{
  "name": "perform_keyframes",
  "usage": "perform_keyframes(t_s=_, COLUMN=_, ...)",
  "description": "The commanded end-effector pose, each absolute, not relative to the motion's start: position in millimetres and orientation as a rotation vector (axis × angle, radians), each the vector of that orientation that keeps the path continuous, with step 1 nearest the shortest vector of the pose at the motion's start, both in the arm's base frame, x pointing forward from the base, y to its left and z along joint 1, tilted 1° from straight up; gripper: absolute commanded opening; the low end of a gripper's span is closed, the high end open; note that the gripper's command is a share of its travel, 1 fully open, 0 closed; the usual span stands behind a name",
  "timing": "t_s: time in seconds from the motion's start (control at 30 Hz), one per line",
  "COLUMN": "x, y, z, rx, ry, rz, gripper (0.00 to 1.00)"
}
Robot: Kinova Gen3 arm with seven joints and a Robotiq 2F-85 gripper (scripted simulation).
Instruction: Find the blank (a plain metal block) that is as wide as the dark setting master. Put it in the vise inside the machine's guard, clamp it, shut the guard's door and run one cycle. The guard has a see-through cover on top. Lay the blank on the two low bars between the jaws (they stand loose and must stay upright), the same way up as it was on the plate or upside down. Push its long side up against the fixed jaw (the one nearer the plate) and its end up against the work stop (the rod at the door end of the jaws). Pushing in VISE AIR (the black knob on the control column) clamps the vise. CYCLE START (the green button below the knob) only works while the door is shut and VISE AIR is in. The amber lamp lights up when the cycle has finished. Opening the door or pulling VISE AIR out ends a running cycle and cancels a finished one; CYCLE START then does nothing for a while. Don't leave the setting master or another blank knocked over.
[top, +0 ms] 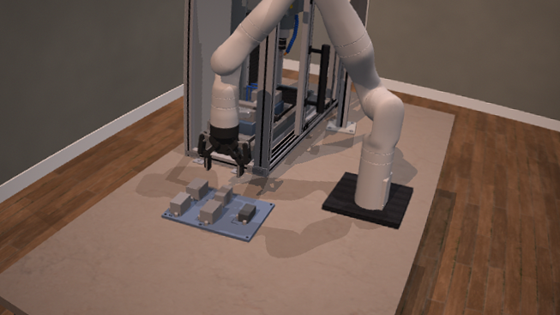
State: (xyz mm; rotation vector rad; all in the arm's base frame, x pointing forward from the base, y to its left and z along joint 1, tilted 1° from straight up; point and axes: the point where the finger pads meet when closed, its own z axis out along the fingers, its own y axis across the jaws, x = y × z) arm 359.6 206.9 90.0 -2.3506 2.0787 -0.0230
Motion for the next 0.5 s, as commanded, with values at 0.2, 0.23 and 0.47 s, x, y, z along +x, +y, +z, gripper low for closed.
perform_keyframes(t_s=0.2, x=360, y=207, z=67, rx=-2.349, ry=2.078, rz=-0.024, gripper=1.0)
perform_keyframes(t_s=0.23, x=360, y=207, z=61, rx=-2.349, ry=2.078, rz=-0.024, gripper=1.0)
perform_keyframes(t_s=0.47, x=360, y=207, z=61, rx=-2.349, ry=2.078, rz=-0.024, gripper=1.0)
